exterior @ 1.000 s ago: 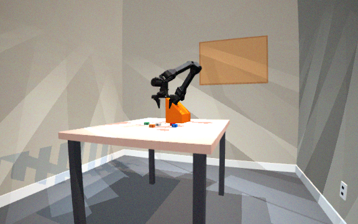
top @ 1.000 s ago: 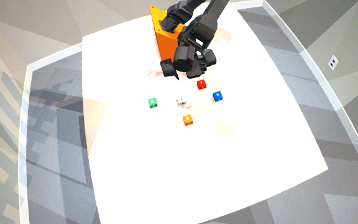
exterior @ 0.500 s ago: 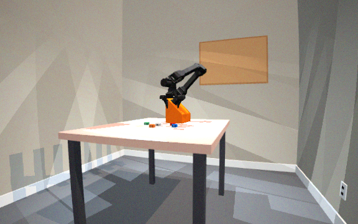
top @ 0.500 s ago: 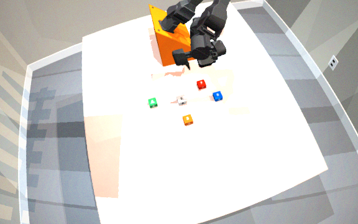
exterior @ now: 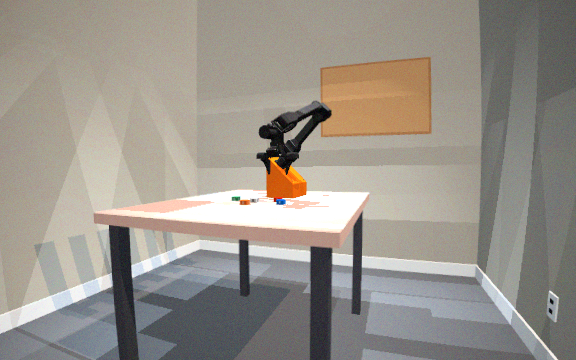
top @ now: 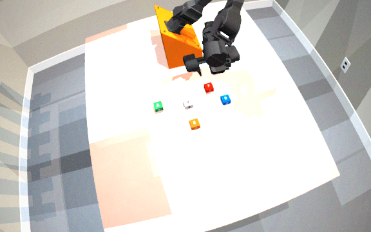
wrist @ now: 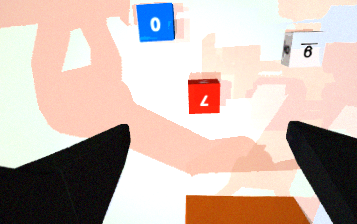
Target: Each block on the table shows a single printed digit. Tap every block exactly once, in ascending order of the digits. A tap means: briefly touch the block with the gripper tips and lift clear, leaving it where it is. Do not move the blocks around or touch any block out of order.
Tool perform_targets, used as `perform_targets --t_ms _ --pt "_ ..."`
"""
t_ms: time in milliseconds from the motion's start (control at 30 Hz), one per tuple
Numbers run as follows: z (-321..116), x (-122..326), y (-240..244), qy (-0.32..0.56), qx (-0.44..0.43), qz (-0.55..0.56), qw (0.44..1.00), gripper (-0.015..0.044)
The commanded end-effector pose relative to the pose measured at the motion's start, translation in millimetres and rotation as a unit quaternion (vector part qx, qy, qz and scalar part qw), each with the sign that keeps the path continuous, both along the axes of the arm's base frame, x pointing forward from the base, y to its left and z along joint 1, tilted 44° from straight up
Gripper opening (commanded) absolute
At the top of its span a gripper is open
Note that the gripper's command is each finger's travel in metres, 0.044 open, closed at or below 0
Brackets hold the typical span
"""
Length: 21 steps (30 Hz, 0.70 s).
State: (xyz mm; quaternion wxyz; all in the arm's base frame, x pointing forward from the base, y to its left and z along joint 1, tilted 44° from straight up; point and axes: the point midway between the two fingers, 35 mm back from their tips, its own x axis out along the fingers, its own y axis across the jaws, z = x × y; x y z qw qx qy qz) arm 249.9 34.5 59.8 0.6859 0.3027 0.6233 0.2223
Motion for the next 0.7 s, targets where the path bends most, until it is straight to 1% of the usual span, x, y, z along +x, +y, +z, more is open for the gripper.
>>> perform_targets --t_ms 0,100,667 --pt "16 38 8 -0.007 0.003 0.001 1.0 0.04" --pt "22 54 13 -0.008 0.003 0.001 1.0 0.04" --pt "22 54 13 -0.008 0.003 0.001 1.0 0.04"
